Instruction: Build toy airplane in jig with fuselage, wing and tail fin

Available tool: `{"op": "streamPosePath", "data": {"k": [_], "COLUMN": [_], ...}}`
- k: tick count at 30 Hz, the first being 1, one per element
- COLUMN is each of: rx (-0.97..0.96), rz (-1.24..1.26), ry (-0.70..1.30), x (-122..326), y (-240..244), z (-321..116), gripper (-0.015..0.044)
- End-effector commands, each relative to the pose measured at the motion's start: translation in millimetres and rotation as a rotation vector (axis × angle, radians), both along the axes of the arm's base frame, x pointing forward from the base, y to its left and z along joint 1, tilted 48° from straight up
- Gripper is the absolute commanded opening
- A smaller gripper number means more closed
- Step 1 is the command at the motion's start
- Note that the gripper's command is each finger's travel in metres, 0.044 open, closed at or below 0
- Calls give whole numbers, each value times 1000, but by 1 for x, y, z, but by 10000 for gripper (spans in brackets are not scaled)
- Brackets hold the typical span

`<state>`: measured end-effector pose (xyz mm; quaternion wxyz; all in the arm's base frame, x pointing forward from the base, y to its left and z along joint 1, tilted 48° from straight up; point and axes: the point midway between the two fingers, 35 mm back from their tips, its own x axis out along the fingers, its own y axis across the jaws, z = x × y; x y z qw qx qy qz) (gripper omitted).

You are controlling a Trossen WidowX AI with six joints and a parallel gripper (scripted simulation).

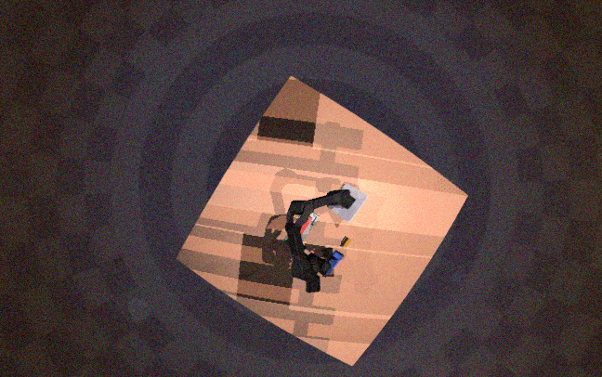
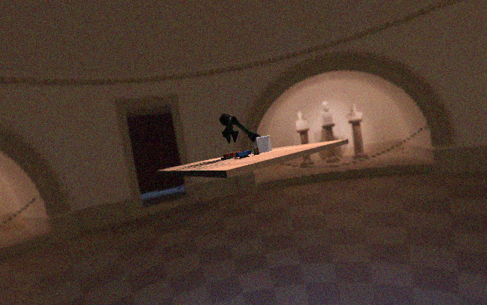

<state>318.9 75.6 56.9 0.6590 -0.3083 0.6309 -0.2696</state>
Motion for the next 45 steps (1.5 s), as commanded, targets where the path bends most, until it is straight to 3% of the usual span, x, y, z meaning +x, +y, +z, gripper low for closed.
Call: {"op": "streamPosePath", "data": {"k": [1,7,45], "rx": [8,17,15], "rz": [3,4,5], "ry": [8,16,15], "x": [4,-4,0], "y": [39,85,31], "z": [-49,-119,-172], "gripper": [440,440,440]}}
